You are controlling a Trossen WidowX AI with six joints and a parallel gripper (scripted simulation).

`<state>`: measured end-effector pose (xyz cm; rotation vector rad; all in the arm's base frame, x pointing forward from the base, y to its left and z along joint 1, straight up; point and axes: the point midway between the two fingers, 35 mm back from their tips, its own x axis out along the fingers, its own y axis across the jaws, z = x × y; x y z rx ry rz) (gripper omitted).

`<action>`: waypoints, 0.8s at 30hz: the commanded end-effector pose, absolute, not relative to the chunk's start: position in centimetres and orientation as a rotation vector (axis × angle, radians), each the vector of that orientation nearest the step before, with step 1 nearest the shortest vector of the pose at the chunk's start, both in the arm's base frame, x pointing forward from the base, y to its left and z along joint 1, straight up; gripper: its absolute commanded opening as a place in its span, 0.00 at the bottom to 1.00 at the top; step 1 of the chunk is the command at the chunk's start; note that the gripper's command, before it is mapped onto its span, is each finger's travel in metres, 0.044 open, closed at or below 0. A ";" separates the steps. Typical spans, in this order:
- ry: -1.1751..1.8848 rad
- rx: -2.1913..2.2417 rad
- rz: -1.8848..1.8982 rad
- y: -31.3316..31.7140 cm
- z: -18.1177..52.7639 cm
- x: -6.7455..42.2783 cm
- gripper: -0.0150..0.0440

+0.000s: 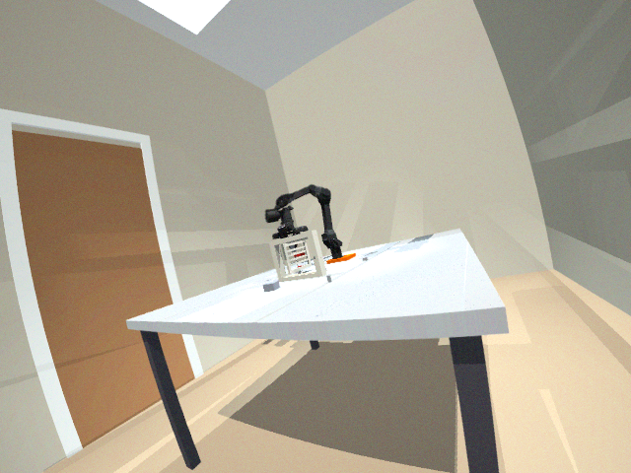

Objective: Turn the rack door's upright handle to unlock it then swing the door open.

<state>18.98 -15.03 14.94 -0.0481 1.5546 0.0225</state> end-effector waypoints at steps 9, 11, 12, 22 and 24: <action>1.559 -0.056 0.026 -15.1 14.9 19.0 0.68; 1.559 -0.056 0.026 -15.1 14.9 19.0 0.74; 1.559 -0.056 0.026 -15.1 15.0 19.0 0.74; 1.555 -0.057 0.024 -15.2 16.1 19.1 0.74; 1.555 -0.058 0.023 -15.2 16.4 19.1 0.74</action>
